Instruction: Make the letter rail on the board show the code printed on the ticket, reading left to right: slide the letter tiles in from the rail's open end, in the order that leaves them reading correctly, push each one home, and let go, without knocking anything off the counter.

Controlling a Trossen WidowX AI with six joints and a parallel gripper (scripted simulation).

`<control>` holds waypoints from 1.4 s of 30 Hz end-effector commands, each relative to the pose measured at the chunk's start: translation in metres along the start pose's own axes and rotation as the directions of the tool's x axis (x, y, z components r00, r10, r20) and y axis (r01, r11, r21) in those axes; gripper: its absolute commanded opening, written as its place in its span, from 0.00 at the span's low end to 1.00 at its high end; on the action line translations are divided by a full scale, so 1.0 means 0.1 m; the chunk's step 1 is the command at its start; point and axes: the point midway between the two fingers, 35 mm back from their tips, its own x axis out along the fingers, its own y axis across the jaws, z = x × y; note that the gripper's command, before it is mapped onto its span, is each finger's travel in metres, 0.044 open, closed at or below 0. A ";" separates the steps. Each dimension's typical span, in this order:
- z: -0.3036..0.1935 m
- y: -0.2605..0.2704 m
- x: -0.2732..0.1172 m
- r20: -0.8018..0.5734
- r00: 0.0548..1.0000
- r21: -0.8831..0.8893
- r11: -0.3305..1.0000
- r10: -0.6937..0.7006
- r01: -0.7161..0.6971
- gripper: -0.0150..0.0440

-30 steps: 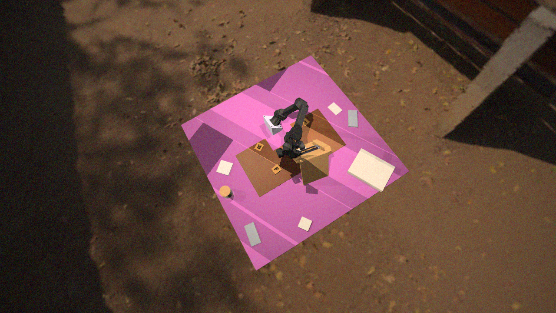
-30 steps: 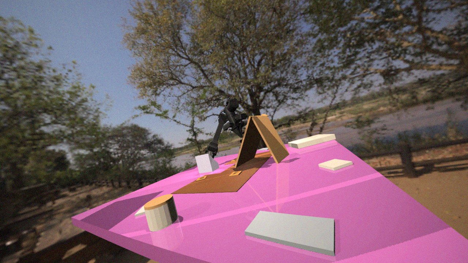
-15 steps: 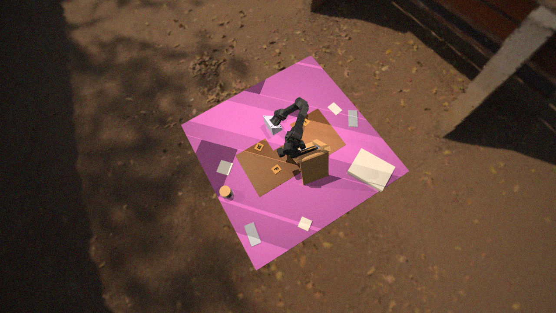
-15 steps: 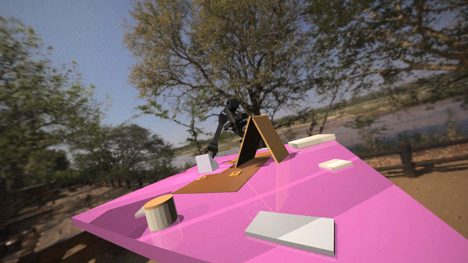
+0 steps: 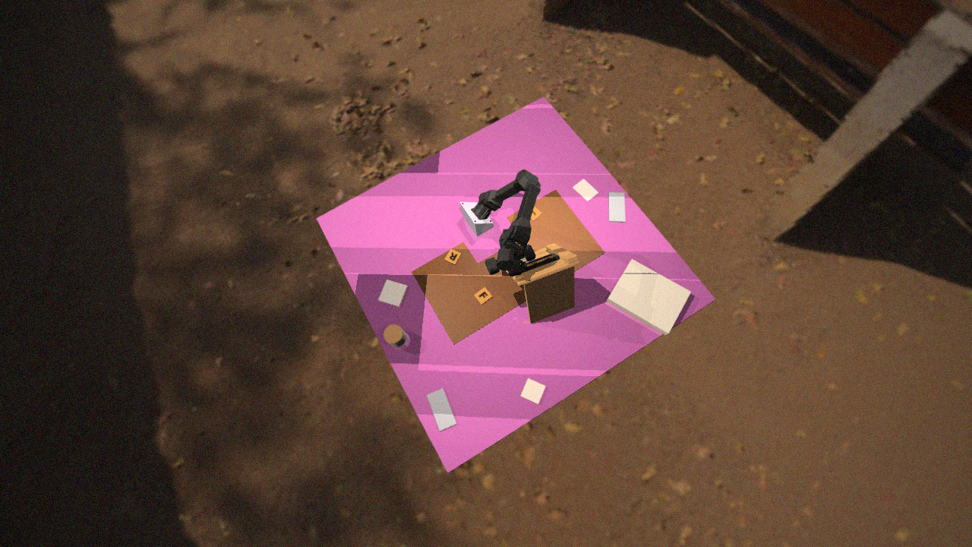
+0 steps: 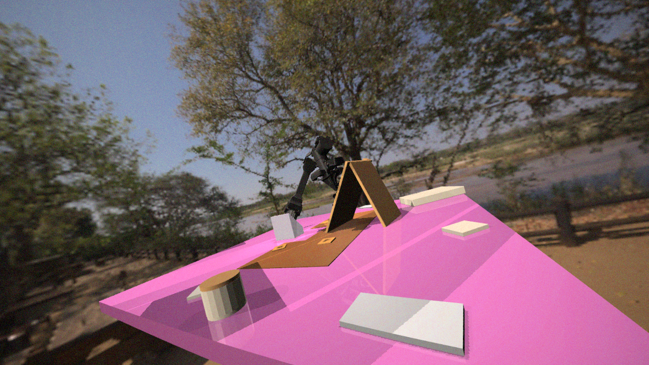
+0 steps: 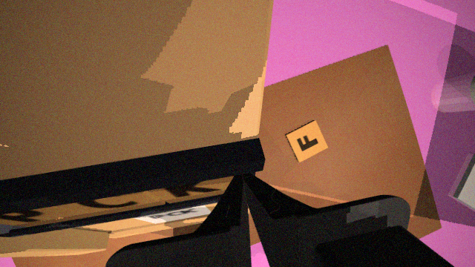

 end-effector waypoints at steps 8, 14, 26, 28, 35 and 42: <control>0.00 0.05 0.00 0.001 1.000 0.003 1.000 0.004 -0.004 0.25; 0.00 0.07 0.00 0.001 1.000 0.003 1.000 0.004 -0.004 0.25; -0.07 0.04 -0.09 0.000 1.000 0.004 1.000 0.004 -0.004 0.25; -0.09 0.04 -0.11 0.000 1.000 0.004 1.000 0.003 -0.003 0.25; -0.16 0.04 -0.20 -0.001 1.000 0.004 1.000 0.003 -0.003 0.25; -0.19 0.04 -0.24 -0.001 1.000 0.005 1.000 0.003 -0.003 0.25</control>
